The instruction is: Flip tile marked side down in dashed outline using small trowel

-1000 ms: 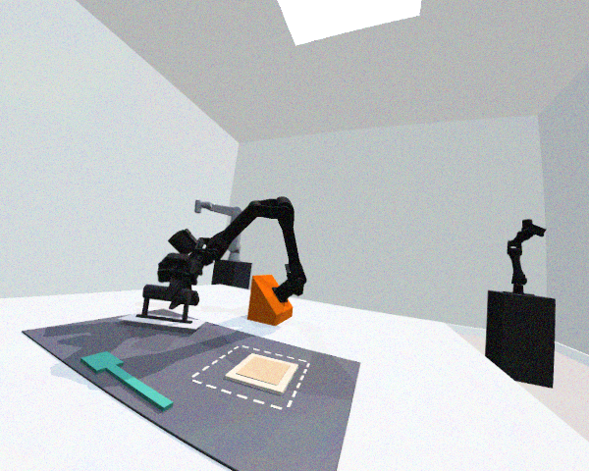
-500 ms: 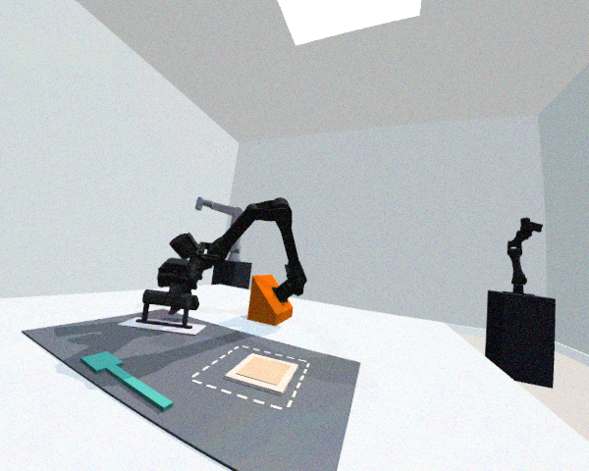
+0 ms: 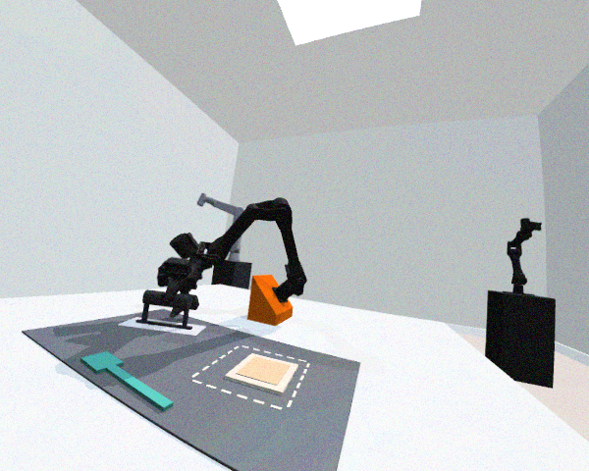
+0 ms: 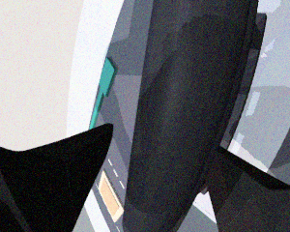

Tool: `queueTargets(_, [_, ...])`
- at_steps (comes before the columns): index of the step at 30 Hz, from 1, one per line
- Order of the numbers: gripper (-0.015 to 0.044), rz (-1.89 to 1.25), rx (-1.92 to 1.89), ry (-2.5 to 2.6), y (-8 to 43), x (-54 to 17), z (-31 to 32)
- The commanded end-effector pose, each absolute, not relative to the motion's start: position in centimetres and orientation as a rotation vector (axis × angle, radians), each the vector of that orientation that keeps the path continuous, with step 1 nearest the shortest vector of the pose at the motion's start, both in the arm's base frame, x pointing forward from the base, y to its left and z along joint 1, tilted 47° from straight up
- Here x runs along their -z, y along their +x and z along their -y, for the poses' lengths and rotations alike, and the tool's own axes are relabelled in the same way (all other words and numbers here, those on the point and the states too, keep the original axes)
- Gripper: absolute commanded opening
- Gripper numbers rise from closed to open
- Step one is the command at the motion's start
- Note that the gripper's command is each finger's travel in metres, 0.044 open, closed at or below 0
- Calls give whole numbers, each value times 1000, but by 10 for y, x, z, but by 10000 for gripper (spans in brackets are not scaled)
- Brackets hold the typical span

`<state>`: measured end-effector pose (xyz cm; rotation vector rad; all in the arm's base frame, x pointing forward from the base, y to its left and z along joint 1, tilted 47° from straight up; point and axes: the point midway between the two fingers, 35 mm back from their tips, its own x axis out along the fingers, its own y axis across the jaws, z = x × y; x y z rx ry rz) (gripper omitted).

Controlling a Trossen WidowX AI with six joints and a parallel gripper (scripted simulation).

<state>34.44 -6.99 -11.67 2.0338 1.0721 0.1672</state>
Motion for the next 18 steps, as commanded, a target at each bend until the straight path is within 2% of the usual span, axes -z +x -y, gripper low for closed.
queueTargets(1, [300,-1073,-162,2035,343,118,72])
queueTargets(18, [300,-1076,-144,2024,326,118,95])
